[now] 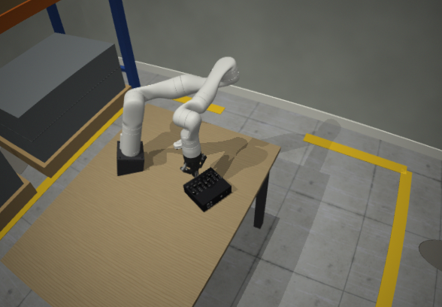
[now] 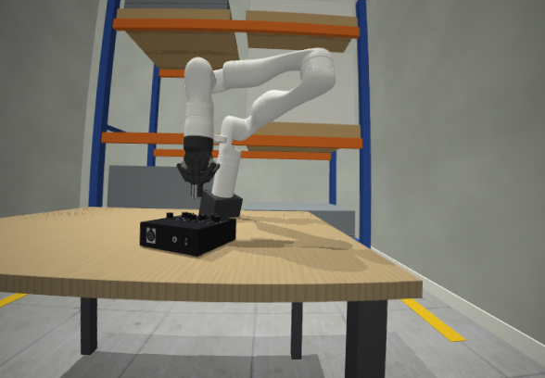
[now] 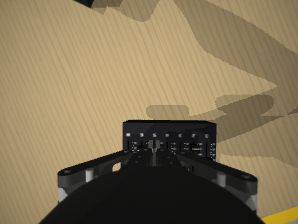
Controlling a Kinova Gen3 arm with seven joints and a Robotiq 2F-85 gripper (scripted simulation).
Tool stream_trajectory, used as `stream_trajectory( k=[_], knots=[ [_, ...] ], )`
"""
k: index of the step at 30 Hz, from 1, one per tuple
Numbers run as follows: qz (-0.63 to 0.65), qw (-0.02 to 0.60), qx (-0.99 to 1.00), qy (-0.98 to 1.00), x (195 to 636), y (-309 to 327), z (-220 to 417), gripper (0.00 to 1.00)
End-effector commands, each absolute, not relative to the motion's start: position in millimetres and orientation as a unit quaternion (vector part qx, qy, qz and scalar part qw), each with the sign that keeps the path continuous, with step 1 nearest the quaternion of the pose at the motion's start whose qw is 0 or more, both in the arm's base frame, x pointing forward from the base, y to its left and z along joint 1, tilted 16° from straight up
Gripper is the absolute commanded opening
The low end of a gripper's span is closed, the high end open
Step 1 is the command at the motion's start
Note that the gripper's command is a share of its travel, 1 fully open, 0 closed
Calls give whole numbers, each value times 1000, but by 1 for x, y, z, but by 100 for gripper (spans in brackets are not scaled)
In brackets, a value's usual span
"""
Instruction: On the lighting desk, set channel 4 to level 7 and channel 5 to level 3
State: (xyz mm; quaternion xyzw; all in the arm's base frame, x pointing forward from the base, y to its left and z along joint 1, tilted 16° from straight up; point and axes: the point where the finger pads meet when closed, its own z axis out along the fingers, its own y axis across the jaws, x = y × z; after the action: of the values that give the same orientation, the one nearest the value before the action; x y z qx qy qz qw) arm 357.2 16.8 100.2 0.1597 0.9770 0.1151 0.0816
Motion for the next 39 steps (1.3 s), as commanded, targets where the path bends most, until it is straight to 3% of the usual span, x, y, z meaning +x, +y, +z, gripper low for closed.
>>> stream_trajectory(
  k=[1,4,5,39],
  knots=[
    [115,82,160,977,357,17,101,0],
    [115,82,160,977,357,17,101,0],
    [115,82,160,977,357,17,101,100],
    [115,82,160,977,342,1,177,100]
  ],
)
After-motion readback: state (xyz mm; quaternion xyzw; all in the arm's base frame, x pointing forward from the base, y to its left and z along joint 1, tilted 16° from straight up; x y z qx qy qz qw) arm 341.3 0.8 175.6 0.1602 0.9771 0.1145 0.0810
